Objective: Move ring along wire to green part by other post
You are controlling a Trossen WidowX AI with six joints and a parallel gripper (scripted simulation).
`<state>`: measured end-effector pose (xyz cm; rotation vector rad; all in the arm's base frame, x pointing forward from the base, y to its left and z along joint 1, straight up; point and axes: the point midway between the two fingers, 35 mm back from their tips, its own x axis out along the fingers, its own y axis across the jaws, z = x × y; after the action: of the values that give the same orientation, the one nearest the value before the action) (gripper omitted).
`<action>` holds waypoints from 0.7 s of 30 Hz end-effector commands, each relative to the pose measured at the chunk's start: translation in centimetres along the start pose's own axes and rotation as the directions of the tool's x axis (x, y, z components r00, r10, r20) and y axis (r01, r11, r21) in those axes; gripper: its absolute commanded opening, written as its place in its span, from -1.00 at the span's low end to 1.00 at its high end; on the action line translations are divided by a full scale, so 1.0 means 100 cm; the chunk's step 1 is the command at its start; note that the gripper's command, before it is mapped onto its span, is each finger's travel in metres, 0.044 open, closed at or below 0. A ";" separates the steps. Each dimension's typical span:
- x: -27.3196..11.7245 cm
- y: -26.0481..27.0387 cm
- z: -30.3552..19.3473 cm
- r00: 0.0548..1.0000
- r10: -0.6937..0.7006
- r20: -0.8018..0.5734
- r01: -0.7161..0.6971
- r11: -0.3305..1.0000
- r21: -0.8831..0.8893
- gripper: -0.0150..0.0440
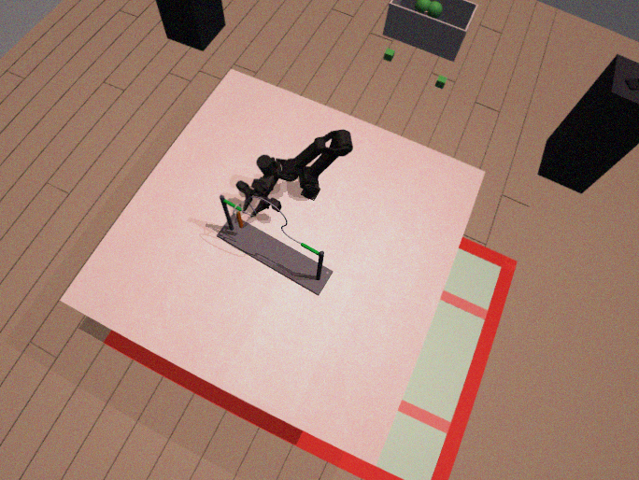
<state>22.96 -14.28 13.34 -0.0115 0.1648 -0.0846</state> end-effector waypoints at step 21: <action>0.026 -0.003 0.004 1.000 -0.004 -0.002 0.004 1.000 0.004 0.05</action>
<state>25.23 -14.67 13.31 -0.0094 0.1670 -0.0862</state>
